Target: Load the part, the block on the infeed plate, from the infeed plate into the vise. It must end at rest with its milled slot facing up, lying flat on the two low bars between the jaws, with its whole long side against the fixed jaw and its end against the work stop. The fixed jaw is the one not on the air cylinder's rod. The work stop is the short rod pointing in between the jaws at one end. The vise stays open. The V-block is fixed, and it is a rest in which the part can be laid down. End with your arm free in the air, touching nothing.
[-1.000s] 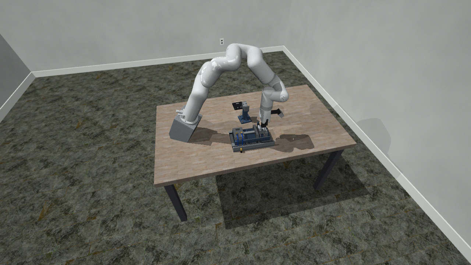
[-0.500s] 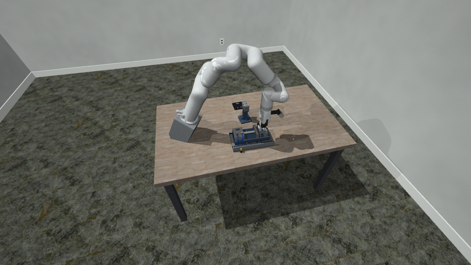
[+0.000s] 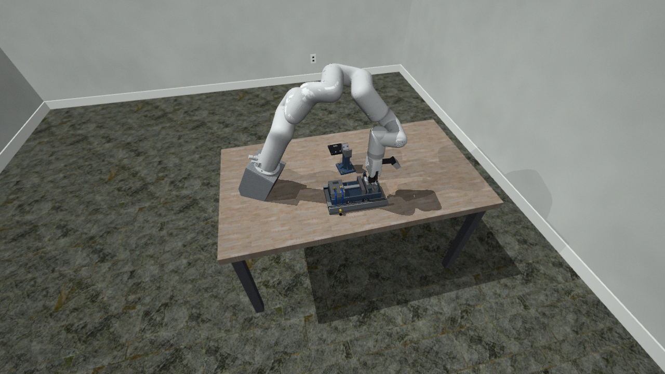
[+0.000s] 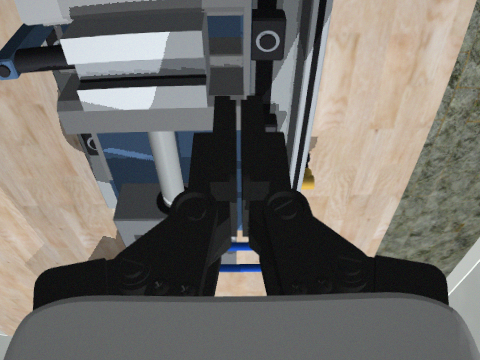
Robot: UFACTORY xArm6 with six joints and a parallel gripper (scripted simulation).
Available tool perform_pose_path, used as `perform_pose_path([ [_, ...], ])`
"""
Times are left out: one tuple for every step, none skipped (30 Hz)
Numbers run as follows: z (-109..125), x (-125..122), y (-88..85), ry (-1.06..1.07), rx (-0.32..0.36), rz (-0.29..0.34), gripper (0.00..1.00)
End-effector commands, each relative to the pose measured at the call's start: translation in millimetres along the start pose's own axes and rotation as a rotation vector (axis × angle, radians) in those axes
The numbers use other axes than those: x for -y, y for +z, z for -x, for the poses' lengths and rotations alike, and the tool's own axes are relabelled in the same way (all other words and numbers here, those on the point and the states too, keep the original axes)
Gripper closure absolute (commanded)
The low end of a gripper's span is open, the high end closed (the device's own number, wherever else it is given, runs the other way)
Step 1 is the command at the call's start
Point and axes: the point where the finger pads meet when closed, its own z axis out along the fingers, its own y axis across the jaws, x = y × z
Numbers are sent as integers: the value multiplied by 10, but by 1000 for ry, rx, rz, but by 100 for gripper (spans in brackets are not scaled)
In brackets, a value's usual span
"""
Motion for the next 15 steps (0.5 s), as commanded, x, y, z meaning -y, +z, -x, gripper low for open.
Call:
perform_pose_path([
  [-8,-4,40,0,-2,0,100],
  [-9,-5,56,0,-2,0,100],
  [-9,-6,72,0,-2,0,100],
  [-9,-7,88,0,-2,0,100],
  [-9,-7,105,0,-2,0,100],
  [-9,-8,120,0,-2,0,100],
  [-10,-9,136,0,-2,0,100],
  [-10,-10,151,0,-2,0,100],
  [-10,-10,166,0,-2,0,100],
  [-10,-11,181,0,-2,0,100],
  [-10,-12,195,0,-2,0,100],
  [-10,-12,195,0,-2,0,100],
  [-10,-12,195,0,-2,0,100],
  [-10,-12,208,0,-2,0,100],
  [-11,-13,221,0,-2,0,100],
])
